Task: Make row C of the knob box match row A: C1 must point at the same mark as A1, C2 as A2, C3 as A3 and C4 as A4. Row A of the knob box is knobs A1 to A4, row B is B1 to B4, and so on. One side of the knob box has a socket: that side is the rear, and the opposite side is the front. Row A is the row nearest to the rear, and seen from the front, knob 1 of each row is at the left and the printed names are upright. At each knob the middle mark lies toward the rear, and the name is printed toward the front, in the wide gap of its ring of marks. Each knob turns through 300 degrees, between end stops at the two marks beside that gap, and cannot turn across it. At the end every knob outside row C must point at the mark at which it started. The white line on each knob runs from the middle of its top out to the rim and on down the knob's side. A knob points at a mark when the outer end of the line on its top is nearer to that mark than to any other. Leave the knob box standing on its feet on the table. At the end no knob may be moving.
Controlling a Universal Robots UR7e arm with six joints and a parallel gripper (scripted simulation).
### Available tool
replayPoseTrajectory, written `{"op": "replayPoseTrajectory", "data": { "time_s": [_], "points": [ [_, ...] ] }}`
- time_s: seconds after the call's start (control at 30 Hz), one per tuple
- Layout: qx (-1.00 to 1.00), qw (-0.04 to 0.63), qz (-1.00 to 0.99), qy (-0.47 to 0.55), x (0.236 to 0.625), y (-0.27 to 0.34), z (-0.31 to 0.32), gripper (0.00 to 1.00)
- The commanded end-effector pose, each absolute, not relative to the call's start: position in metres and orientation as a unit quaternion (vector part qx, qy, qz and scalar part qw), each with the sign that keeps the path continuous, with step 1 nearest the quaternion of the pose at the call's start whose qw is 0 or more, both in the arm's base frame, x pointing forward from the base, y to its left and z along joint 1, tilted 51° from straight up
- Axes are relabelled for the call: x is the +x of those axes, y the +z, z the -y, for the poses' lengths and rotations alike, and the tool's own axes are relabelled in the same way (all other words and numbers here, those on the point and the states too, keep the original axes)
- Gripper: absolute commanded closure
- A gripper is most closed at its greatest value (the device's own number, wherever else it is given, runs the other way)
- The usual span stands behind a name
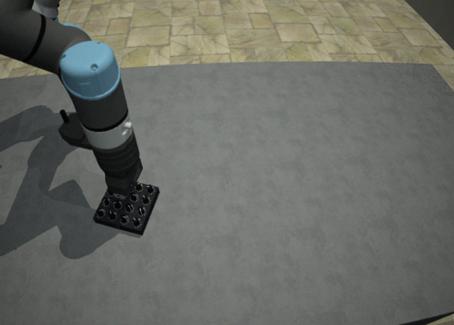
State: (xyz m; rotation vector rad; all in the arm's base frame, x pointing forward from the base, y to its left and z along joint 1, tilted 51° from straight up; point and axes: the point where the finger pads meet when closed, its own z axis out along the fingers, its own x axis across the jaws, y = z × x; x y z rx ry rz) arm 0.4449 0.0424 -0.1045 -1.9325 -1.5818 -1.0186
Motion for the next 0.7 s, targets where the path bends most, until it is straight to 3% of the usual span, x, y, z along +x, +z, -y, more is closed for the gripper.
{"op": "replayPoseTrajectory", "data": {
  "time_s": [0.0,0.63,0.67],
  "points": [
    [-0.704,0.224,0.566,-0.367,0.4453,-0.1051,-0.042,0.7],
    [-0.705,0.224,0.565,-0.367,0.4453,-0.105,-0.0421,0.7],
    [-0.705,0.224,0.565,-0.367,0.4453,-0.105,-0.0421,0.54]
  ]
}}
